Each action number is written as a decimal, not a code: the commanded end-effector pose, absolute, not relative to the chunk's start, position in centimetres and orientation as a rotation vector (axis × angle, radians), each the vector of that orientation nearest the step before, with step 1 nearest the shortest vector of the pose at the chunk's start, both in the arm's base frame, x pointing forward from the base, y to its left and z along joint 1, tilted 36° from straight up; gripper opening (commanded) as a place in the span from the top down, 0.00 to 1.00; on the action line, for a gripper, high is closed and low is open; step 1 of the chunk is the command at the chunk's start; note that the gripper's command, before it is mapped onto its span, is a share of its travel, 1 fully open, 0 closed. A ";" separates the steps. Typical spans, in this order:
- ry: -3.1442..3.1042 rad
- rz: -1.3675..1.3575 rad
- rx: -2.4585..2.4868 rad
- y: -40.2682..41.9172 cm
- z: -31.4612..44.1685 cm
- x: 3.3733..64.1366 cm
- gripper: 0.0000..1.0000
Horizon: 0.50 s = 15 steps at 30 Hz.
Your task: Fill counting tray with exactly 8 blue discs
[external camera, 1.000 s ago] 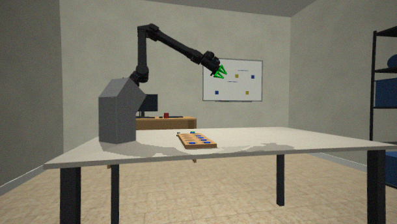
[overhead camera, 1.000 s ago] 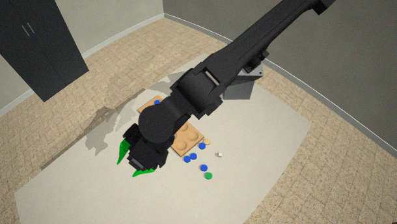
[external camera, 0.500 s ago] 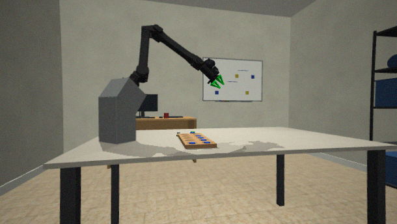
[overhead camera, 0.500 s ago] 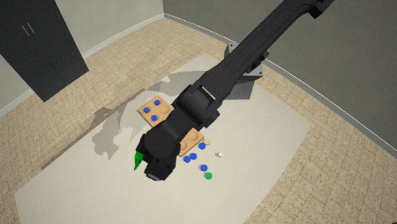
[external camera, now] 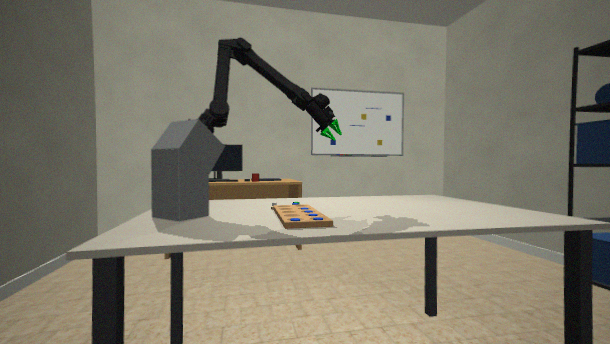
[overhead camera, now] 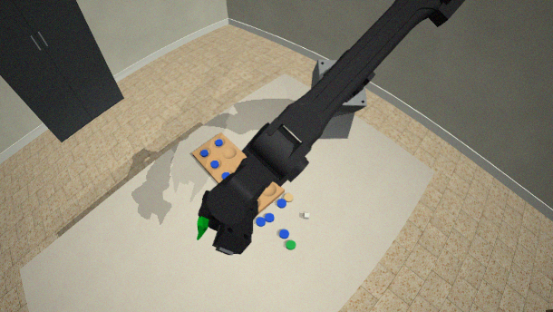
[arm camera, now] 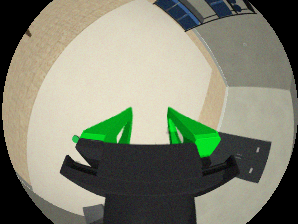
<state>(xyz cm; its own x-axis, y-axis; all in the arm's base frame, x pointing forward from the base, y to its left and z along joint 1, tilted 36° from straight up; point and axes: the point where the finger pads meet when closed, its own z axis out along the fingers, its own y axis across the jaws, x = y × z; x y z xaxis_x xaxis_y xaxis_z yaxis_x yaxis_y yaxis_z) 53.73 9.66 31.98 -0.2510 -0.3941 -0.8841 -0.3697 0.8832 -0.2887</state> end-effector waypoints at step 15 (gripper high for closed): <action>1.856 -0.038 -0.714 12.2 30.0 54.7 0.54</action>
